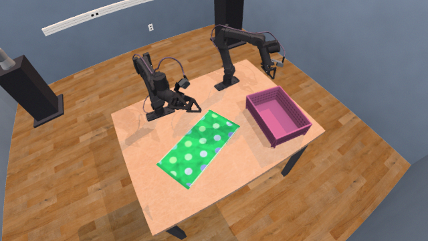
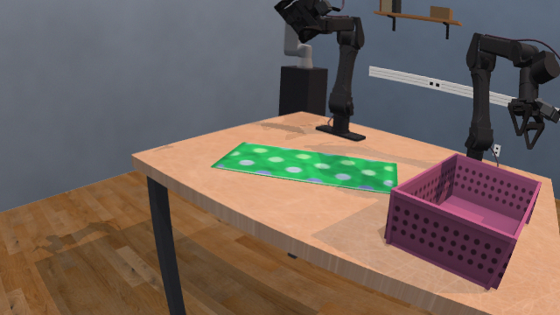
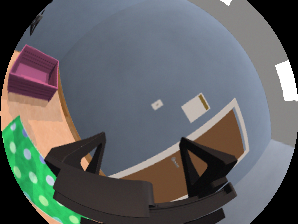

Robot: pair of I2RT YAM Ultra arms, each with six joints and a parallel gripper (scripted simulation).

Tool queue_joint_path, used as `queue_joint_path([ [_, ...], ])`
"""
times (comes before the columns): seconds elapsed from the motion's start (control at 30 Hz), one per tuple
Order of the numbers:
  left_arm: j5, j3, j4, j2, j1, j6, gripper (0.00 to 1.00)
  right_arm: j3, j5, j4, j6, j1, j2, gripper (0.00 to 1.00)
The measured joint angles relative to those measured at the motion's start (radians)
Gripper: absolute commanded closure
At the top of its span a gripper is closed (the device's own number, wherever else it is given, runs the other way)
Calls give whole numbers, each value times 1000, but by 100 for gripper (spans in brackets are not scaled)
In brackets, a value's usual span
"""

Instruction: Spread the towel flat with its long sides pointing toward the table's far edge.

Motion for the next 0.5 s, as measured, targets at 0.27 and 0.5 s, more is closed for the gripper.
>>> queue_joint_path([
  [0.27,-69,-63,219,-114,-4,130,0,-80,91,-44,219,1,-75,0],
  [0.5,-136,-96,422,-200,-5,256,0,-158,179,-71,453,1,-222,0],
])
